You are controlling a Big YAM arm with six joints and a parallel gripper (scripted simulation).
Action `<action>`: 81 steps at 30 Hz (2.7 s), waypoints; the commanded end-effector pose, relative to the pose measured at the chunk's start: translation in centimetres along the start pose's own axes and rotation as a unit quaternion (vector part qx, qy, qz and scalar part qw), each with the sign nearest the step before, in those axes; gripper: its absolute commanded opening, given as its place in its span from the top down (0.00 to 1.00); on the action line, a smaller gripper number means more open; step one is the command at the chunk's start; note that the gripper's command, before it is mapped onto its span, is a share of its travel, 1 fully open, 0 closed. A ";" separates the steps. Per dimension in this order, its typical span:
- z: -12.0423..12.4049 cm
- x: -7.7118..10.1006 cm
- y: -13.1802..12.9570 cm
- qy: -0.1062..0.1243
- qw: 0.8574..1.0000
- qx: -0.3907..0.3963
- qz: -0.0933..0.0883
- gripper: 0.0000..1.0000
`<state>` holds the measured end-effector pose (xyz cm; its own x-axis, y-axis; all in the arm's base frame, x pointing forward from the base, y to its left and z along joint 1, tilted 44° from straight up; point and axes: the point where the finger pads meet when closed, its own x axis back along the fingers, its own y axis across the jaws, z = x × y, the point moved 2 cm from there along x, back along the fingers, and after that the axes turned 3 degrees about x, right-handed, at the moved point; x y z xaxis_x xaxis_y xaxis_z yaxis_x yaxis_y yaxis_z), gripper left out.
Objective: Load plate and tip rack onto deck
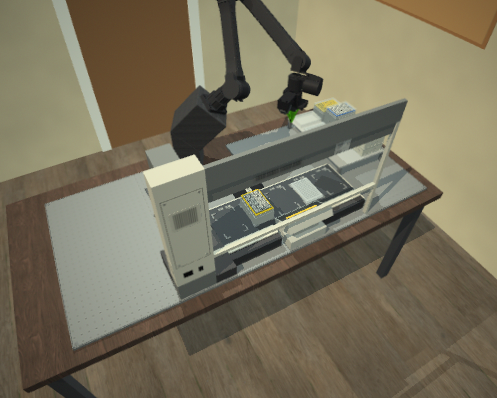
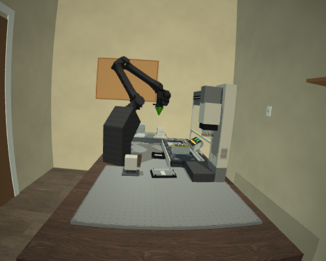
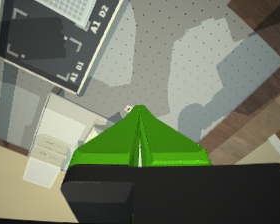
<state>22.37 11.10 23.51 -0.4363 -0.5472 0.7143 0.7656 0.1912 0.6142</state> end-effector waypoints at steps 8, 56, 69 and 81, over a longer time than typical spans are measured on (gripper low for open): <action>0.2 1.0 1.2 -0.002 0.994 -0.110 -0.015 1.00; -12.7 0.1 -8.7 -0.002 0.965 -0.263 0.004 1.00; -19.1 1.2 -10.6 -0.022 0.970 -0.242 -0.010 1.00; -24.0 1.3 -14.2 -0.025 0.970 -0.243 -0.007 1.00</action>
<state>21.17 -9.15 7.35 -0.4288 -0.5435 0.7216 0.9032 -0.2765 0.3284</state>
